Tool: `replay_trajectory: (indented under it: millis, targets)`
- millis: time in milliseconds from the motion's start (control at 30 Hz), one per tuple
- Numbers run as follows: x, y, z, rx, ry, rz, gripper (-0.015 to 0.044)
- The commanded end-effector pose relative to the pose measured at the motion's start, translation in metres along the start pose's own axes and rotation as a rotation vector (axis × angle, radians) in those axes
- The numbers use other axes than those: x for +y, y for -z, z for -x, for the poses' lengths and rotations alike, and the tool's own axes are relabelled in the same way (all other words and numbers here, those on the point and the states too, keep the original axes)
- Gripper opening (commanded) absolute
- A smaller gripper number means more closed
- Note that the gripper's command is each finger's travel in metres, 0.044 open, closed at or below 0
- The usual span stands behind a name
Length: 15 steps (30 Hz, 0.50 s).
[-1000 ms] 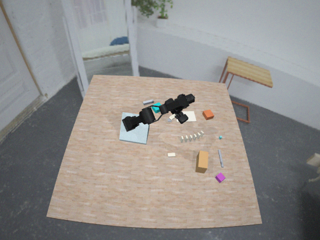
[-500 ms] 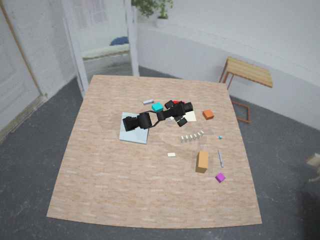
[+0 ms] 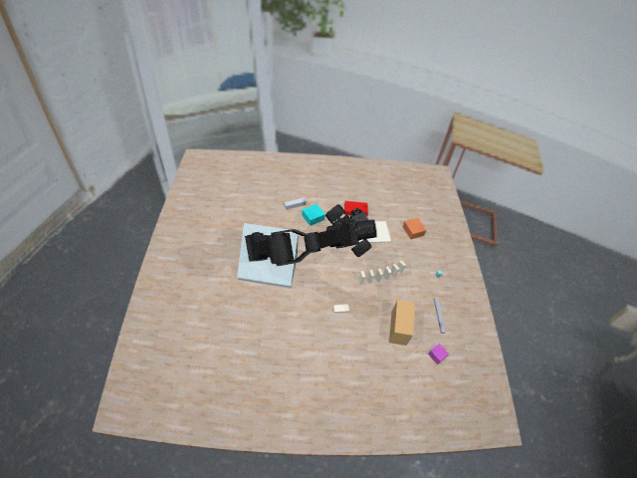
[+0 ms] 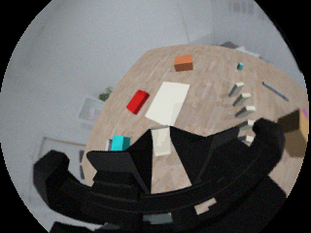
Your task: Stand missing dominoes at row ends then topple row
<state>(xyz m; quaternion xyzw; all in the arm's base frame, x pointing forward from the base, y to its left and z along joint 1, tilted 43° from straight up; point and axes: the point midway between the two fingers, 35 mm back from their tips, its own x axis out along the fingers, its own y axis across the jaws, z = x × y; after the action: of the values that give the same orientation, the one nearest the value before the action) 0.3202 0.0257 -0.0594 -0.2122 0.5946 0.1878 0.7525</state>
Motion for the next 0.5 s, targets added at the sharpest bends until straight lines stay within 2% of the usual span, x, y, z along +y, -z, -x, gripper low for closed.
replay_trajectory:
  millis: [0, 467]
  targets:
    - [-0.001, -0.001, 0.001, -0.078, -0.008, 0.018, 0.0107]
    - [-0.006, 0.003, 0.014, -0.352, 0.012, 0.099, 0.0107]
